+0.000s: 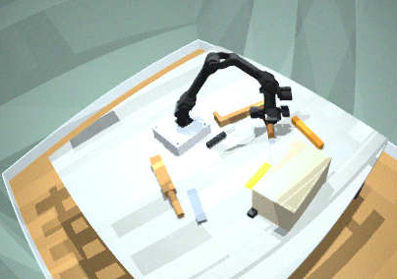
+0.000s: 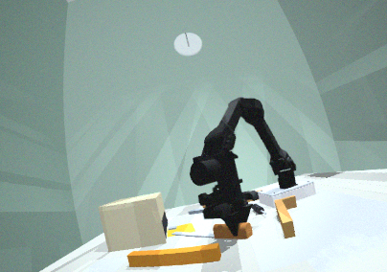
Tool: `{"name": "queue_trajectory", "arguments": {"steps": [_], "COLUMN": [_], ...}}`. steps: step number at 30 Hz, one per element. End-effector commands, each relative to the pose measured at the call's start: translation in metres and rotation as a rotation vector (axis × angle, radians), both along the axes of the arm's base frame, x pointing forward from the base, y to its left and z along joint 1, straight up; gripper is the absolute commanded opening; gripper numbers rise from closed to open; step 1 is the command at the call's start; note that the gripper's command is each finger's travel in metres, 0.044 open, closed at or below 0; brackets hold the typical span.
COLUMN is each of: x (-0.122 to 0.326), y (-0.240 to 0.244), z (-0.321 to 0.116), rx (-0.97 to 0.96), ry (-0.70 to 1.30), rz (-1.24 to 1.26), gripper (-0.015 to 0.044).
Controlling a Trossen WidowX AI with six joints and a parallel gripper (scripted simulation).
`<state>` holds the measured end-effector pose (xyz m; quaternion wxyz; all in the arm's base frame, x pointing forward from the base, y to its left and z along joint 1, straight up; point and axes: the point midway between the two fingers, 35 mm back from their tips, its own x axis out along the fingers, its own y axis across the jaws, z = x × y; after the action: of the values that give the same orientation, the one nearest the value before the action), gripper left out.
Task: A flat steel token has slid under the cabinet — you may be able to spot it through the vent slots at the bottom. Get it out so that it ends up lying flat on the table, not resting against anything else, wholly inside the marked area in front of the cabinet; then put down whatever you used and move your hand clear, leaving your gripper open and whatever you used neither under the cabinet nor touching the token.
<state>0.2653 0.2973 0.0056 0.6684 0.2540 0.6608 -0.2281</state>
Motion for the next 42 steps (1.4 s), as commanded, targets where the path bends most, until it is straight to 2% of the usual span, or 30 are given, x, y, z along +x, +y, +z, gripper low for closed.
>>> {"name": "queue_trajectory", "arguments": {"steps": [1,4,21,25,34,38,42], "x": [0.0,0.0,-0.0001,0.0002,0.0002,0.0002,0.0013], "y": [0.0,0.0,-0.0009,0.0011,0.0011,0.0011,0.0001], "z": [0.0,0.0001,-0.0054,-0.0027,-0.0027,-0.0027,-0.0027], "rx": [0.0,-0.002,-0.002,0.004,0.004,0.004,0.004], "ry": [0.0,-0.004,-0.004,-0.004,-0.004,-0.004,-0.004], "rz": [0.0,0.0,0.0,0.002,0.002,0.002,0.002], "gripper": [0.02,0.027,0.027,0.0165,0.0105,0.0,0.0]}}
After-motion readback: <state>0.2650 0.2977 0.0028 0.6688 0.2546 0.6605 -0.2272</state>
